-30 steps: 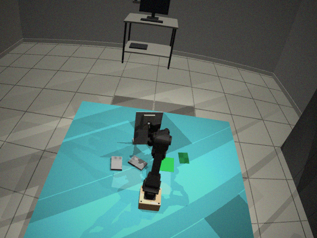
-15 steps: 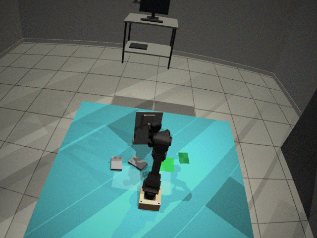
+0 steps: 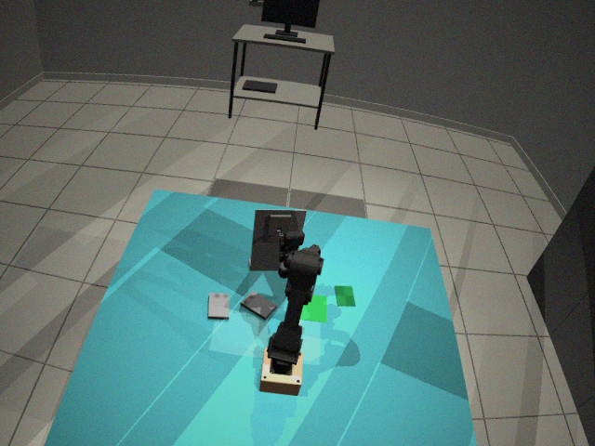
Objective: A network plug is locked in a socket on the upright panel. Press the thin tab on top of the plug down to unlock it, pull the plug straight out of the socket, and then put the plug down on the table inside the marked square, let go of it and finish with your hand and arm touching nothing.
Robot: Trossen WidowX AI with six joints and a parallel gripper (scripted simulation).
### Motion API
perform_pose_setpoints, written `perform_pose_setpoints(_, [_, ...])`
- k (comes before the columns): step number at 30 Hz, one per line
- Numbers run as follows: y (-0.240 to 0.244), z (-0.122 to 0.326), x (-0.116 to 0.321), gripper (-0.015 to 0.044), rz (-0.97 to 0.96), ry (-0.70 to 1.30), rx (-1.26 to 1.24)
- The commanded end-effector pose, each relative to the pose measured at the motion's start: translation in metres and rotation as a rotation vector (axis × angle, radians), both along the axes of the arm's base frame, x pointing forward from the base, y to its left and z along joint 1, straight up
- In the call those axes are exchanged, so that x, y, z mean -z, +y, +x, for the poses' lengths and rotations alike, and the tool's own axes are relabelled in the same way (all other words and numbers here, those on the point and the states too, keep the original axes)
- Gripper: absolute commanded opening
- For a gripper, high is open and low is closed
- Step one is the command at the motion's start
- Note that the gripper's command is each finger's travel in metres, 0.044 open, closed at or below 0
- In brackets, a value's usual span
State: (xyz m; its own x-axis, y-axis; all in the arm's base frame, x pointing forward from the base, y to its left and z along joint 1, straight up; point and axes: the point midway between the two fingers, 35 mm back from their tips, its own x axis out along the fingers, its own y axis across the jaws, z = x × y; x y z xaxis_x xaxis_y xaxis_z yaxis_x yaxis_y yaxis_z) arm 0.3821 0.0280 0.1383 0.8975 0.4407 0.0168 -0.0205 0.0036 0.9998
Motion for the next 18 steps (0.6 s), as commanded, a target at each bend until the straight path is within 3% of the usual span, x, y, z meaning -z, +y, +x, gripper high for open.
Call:
perform_pose_setpoints(1, [0.0, -0.004, 0.0, 0.0, 0.002, 0.001, -0.006])
perform_pose_setpoints(18, [-0.005, -0.015, 0.001, 0.0, 0.002, 0.002, -0.006])
